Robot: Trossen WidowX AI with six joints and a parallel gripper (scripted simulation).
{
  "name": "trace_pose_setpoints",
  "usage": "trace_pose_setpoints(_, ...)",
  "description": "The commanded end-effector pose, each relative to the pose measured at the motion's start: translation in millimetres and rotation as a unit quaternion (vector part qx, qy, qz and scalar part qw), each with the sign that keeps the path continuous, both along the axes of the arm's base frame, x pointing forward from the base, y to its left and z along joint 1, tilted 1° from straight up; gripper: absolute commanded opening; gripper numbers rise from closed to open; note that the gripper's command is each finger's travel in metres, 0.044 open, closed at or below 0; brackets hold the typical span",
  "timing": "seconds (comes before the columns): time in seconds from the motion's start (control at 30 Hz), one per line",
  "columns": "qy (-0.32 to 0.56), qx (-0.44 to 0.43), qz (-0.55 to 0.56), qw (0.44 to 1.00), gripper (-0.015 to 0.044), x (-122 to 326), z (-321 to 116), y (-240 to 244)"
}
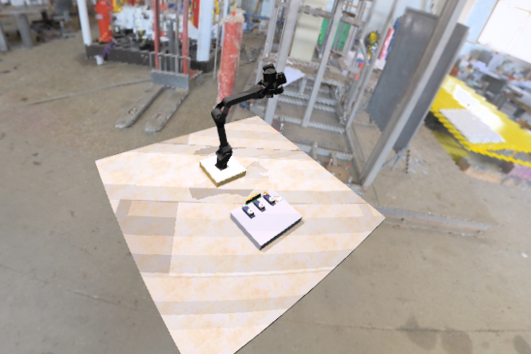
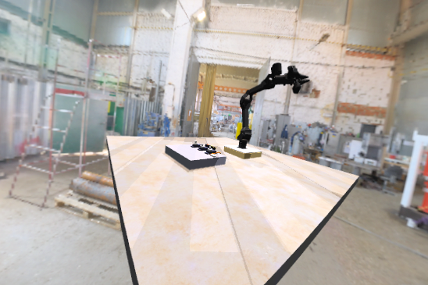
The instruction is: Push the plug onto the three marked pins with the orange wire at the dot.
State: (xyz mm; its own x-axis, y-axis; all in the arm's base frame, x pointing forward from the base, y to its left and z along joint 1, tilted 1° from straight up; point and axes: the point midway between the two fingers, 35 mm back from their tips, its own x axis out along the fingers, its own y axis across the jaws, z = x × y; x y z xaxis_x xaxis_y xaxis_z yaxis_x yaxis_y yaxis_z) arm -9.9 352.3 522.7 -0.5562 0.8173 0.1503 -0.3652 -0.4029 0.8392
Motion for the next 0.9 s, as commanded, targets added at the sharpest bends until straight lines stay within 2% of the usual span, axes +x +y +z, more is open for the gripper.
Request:
trace_pose_setpoints(0.0,-0.018,0.012,-0.055,0.998,0.0115,25.4,-7.8,0.9)
trace_pose_setpoints(0.43,-0.099,0.039,-0.251,0.962,0.0115,116.8,-33.6,-17.4)
trace_pose_setpoints(0.87,-0.188,0.030,-0.438,0.879,0.0115,203.5,-64.2,-63.0)
